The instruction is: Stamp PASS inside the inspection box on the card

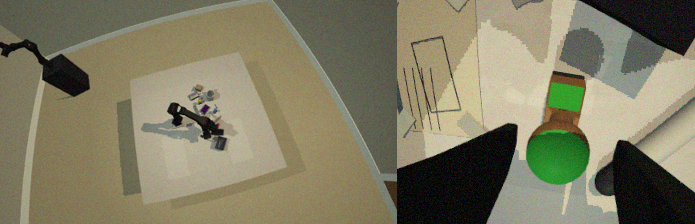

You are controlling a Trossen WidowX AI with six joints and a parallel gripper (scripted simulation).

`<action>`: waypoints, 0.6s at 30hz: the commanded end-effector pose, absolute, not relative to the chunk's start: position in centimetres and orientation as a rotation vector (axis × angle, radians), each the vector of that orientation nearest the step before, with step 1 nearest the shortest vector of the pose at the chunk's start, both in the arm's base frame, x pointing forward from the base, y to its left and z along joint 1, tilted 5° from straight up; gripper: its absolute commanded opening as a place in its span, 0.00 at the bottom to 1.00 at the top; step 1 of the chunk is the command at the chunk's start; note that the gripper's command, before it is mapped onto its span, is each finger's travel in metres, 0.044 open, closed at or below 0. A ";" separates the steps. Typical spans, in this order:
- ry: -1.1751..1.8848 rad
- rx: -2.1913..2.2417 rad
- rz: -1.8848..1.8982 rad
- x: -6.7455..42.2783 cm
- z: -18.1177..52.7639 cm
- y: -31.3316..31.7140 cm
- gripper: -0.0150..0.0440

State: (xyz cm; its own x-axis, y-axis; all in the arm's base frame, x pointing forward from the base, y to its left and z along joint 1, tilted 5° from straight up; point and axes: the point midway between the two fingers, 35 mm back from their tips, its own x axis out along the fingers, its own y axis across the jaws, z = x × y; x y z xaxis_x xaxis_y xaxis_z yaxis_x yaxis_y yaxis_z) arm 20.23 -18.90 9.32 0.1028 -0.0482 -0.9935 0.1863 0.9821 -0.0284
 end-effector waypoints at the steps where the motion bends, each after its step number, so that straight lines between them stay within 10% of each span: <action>1: 1.462 0.122 -0.169 20.3 8.5 -18.8 0.61; 18: 1.462 0.113 -0.168 20.3 7.0 -18.8 0.52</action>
